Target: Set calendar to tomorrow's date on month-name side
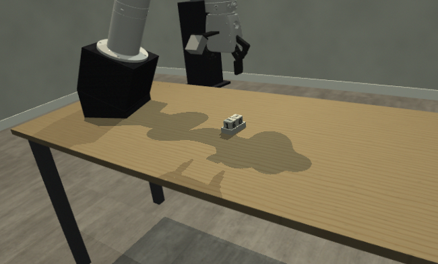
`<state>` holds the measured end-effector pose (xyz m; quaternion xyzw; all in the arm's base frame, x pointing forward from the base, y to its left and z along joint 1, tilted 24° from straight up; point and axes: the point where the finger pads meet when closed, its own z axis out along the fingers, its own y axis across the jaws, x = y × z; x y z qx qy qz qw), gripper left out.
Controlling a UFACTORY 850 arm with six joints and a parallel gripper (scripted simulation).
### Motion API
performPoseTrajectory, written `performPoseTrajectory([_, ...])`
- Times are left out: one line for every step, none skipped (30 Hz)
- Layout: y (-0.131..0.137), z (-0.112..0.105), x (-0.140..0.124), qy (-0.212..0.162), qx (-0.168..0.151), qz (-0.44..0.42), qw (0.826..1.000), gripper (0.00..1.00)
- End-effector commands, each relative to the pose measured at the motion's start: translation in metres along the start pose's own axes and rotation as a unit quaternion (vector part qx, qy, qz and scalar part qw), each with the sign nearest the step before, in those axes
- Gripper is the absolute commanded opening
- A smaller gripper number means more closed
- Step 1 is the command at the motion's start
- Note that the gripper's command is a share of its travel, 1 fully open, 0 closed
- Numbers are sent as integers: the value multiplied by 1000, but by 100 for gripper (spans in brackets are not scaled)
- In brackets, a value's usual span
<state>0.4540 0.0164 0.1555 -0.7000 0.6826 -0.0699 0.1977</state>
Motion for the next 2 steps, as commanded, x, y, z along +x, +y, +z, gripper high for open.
performPoseTrajectory([-1,0,0,0,1,0,1000,100])
performPoseTrajectory([-1,0,0,0,1,0,1000,100])
